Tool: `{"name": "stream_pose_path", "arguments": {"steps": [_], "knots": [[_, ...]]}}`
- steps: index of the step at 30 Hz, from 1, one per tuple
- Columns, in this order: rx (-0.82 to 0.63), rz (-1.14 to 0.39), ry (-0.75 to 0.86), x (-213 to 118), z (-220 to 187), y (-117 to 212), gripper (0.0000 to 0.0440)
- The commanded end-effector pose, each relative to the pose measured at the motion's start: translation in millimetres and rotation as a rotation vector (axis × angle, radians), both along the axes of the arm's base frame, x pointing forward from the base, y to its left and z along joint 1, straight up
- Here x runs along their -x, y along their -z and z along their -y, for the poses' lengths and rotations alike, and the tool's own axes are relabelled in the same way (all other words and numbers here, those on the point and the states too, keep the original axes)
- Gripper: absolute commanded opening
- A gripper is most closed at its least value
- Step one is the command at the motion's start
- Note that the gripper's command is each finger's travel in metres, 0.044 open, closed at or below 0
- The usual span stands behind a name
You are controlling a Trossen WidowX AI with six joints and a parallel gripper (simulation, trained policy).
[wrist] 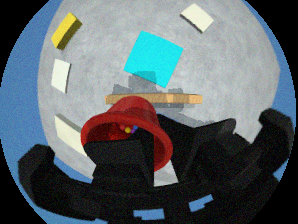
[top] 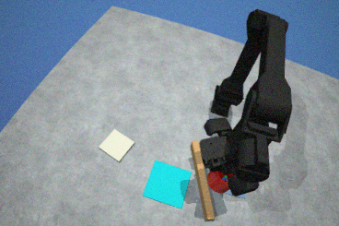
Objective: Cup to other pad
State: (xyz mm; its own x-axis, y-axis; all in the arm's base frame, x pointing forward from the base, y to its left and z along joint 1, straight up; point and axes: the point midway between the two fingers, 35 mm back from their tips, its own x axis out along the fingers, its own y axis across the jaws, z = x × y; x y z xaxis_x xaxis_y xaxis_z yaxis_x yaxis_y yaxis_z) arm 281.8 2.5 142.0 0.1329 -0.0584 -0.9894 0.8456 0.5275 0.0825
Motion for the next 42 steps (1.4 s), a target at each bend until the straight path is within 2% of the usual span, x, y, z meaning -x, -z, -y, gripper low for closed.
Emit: {"name": "stream_pose_path", "arguments": {"steps": [1, 16, 35, 42], "knots": [[0.008, 0.042, 0.027, -9.7, 13.2, -5.9, 0.0000], [0.038, 0.115, 0.130, -31.9, 65.3, 6.1, 0.0000], [0.057, 0.126, 0.205, -32.1, 100.8, 53.2, 0.0002], [0.061, 0.123, 0.223, -26.7, 106.4, 71.2, 0.0041]]}}
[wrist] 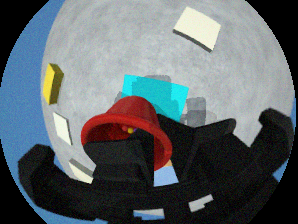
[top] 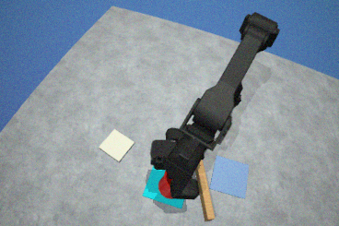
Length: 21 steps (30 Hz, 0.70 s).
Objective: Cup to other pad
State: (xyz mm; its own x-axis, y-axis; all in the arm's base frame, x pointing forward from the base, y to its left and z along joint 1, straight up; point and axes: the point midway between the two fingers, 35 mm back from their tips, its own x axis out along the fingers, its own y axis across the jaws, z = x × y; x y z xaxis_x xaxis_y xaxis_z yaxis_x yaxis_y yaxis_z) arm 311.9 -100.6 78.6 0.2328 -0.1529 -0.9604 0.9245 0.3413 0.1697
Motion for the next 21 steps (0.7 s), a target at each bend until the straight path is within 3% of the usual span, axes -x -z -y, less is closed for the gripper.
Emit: {"name": "stream_pose_path", "arguments": {"steps": [1, 6, 12, 21], "knots": [[0.005, -0.003, 0.009, 4.2, 4.2, 9.7, 0.0051], [0.005, 0.036, 0.026, 1.8, 9.8, 8.1, 0.0133], [0.012, 0.085, 0.036, -0.9, 17.2, -2.5, 0.0126], [-0.003, 0.131, 0.034, 7.1, 16.9, -19.6, 0.0169]]}}
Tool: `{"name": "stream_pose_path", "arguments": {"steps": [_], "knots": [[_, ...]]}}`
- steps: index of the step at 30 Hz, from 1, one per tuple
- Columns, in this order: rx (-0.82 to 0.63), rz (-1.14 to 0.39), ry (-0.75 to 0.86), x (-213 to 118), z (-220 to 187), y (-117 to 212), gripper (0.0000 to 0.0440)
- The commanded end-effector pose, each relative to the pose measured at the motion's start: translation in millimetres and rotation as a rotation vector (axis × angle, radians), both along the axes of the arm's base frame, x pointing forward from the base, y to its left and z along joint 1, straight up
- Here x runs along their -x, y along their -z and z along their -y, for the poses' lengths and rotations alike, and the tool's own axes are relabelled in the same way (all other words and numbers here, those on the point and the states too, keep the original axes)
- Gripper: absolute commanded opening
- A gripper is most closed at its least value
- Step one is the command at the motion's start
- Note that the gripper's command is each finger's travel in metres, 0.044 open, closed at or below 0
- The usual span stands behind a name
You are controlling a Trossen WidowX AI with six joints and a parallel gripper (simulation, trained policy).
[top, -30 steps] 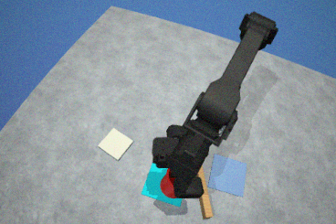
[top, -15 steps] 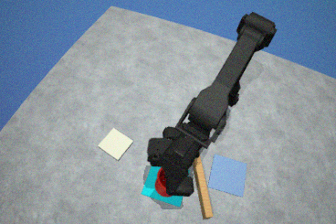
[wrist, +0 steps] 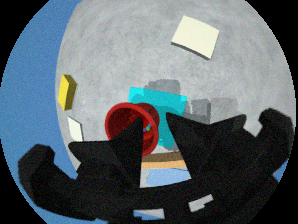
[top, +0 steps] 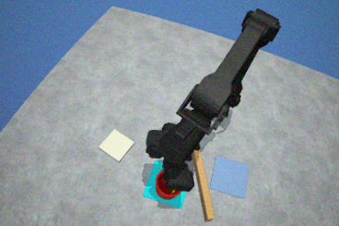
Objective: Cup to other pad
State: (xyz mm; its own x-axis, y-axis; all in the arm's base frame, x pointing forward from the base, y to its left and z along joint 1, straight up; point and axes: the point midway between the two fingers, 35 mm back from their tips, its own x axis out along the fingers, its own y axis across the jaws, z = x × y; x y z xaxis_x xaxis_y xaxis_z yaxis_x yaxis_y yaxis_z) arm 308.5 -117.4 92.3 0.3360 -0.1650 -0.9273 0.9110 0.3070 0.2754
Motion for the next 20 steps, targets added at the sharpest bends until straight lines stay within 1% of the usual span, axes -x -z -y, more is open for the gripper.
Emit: {"name": "stream_pose_path", "arguments": {"steps": [1, 12, 16, 20], "knots": [[-0.004, 0.021, -0.003, 4.6, 0.3, -8.3, 0.0174], [0.010, 0.105, 0.007, 10.5, 5.1, -43.0, 0.0228], [0.027, 0.141, 0.011, 10.7, 9.4, -59.8, 0.0276], [0.036, 0.162, 0.019, 11.1, 14.3, -71.8, 0.0356]]}}
